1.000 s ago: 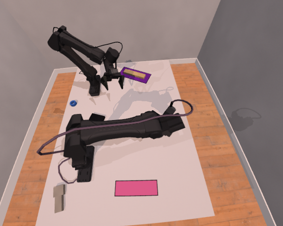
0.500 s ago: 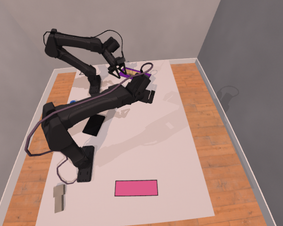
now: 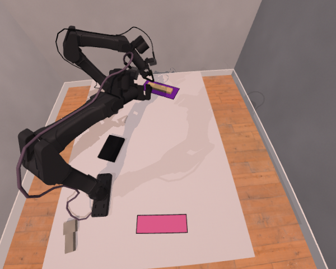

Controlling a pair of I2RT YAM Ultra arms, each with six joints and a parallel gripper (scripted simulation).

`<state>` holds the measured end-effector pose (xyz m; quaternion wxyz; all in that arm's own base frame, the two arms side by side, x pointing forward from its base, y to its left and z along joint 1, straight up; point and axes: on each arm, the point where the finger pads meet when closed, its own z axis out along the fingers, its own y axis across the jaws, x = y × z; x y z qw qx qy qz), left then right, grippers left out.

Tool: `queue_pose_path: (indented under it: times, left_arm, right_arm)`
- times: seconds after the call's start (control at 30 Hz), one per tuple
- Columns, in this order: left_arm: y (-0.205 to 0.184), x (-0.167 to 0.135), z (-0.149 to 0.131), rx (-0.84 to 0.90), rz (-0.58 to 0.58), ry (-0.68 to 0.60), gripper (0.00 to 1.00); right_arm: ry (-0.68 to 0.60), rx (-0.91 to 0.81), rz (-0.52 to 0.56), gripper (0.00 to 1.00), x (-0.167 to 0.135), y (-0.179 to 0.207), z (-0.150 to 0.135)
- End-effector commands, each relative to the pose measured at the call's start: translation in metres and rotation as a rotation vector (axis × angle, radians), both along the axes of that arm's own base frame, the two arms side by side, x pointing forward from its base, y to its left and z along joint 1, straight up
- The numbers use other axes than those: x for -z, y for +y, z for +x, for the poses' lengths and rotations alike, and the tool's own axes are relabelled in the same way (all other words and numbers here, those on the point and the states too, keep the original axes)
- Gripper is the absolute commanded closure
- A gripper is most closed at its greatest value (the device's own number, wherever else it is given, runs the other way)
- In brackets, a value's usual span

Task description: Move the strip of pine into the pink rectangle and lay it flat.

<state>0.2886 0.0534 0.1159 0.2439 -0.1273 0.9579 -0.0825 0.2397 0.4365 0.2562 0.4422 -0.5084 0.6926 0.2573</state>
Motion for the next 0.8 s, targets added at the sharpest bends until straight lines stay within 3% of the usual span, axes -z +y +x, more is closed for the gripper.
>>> queue_pose_path:
  times: [0.0, 0.3, 0.7, 0.77]
  left_arm:
    - [0.027, 0.001, 0.007, -0.116, 0.061, 0.049, 0.00]
    - [0.040, 0.005, 0.017, -0.156, 0.071, 0.078, 0.00]
    - [0.039, 0.005, 0.018, -0.154, 0.071, 0.077, 0.00]
    - [0.040, 0.000, 0.022, -0.121, 0.081, 0.060, 0.23]
  right_arm:
    - [-0.059, 0.057, 0.122, 0.00, -0.033, 0.007, -0.005]
    - [-0.055, -0.026, 0.150, 0.00, -0.038, 0.019, -0.054]
    - [-0.056, -0.022, 0.150, 0.00, -0.039, 0.021, -0.051]
    - [-0.056, -0.022, 0.150, 0.00, -0.039, 0.021, -0.051]
